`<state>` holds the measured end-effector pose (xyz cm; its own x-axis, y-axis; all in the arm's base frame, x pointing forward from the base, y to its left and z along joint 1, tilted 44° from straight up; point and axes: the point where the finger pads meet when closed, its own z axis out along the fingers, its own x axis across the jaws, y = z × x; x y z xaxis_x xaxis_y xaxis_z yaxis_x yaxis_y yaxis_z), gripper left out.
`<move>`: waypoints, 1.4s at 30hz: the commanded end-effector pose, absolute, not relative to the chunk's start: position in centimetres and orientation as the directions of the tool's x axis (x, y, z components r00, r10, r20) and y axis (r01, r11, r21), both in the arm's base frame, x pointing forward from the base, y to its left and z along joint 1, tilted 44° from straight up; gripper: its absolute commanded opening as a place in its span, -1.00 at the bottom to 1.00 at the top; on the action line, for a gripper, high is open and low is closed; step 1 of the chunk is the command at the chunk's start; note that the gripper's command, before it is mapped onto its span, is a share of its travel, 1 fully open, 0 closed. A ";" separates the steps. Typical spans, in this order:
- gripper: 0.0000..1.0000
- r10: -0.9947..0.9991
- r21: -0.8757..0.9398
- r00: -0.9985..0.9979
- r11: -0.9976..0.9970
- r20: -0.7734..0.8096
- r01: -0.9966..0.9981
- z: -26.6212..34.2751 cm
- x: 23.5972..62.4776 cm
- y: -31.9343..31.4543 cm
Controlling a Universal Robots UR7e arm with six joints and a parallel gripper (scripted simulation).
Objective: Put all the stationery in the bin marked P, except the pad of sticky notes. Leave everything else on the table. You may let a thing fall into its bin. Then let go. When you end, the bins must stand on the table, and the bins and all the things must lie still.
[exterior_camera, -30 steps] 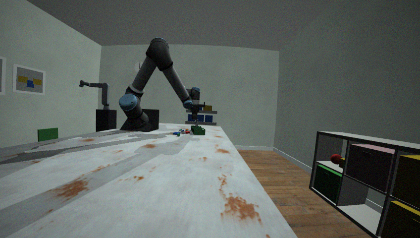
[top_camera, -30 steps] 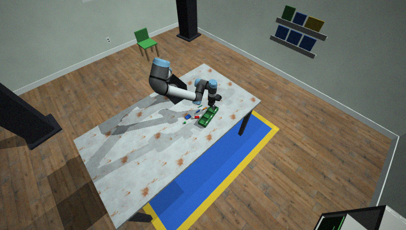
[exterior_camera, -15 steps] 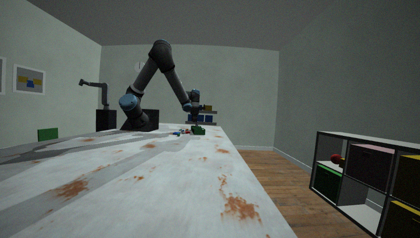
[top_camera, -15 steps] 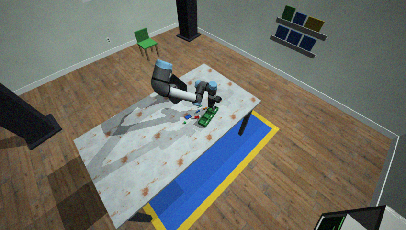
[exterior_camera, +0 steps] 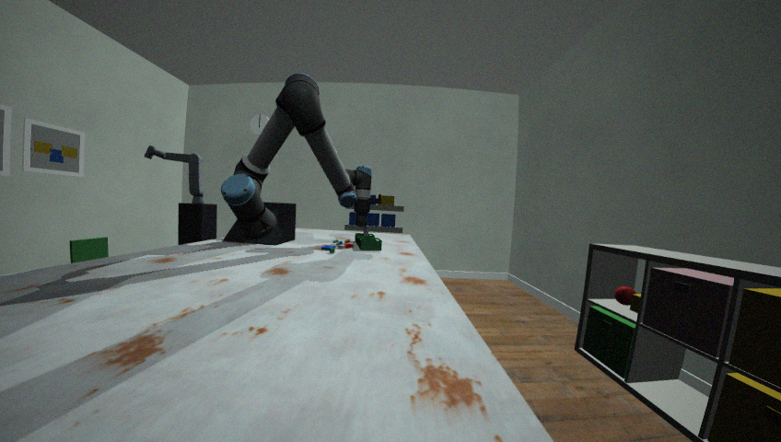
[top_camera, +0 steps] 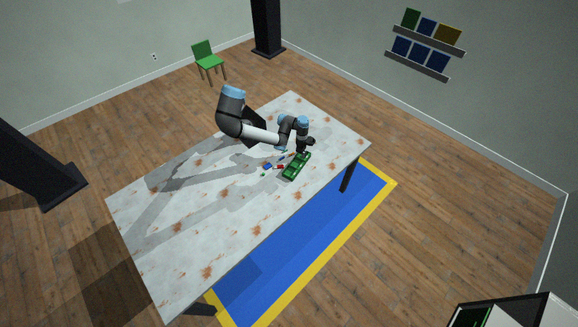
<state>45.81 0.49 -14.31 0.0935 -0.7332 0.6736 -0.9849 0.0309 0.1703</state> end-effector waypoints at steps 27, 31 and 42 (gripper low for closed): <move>-0.39 -0.733 0.169 0.093 0.030 0.674 -0.985 -14.1 45.9 0.7; -0.39 -0.733 0.169 0.093 0.030 0.673 -0.985 -13.7 46.0 1.1; -0.39 -0.733 0.169 0.093 0.030 0.673 -0.985 -12.7 46.2 2.0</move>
